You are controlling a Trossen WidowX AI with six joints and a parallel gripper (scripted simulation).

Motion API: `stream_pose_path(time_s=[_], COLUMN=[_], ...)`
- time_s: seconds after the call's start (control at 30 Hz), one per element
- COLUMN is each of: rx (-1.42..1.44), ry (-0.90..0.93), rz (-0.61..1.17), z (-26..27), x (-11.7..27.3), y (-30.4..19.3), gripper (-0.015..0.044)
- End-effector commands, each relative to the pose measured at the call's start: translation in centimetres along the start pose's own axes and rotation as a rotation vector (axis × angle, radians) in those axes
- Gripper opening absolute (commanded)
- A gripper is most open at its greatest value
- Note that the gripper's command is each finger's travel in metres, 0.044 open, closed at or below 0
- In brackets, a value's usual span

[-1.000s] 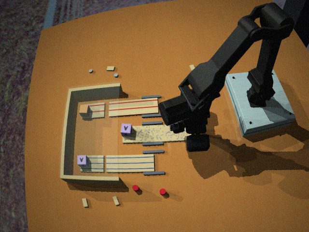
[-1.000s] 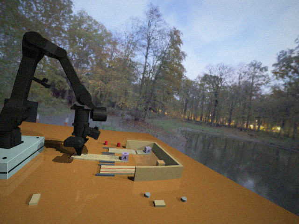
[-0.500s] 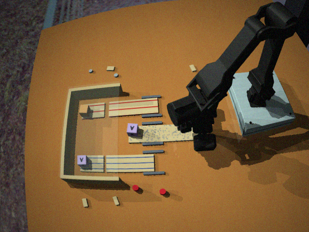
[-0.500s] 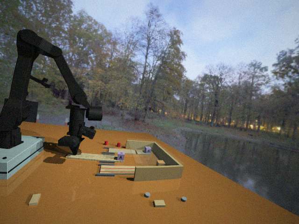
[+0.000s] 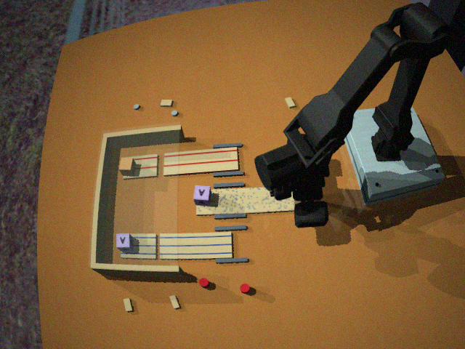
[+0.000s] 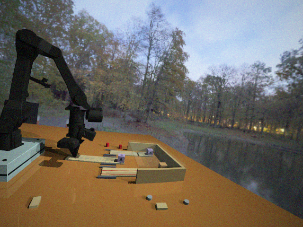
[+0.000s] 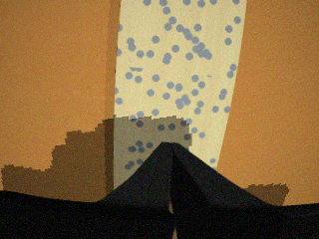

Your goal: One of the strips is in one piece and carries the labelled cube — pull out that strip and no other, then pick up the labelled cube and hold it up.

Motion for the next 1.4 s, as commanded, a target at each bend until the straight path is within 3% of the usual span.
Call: stream_pose_path(time_s=[0.0,0.5,0.67,0.8,1.37], rx=[-0.003,-0.003,-0.003,-0.003,-0.121], ry=[0.002,0.002,0.002,0.002,-0.001], rz=[0.035,0.035,0.031,0.033,0.027], z=[0.0,0.0,0.0,0.0,-2.1], x=[-0.6,-0.6,4.0,4.2,4.4], y=[-0.8,-0.8,0.6,0.6,7.0], gripper=[0.0,0.0,0.0,0.0,0.044])
Point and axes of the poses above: the point midway between the two fingers, 35 mm back from their tips, its own x axis back along the fingers, its own z axis across the jaws, y = z × x, the point moved 10 cm from there along x, back along the fingers, and after that the axes turned 15 degrees about x, right-handed, at the moved point
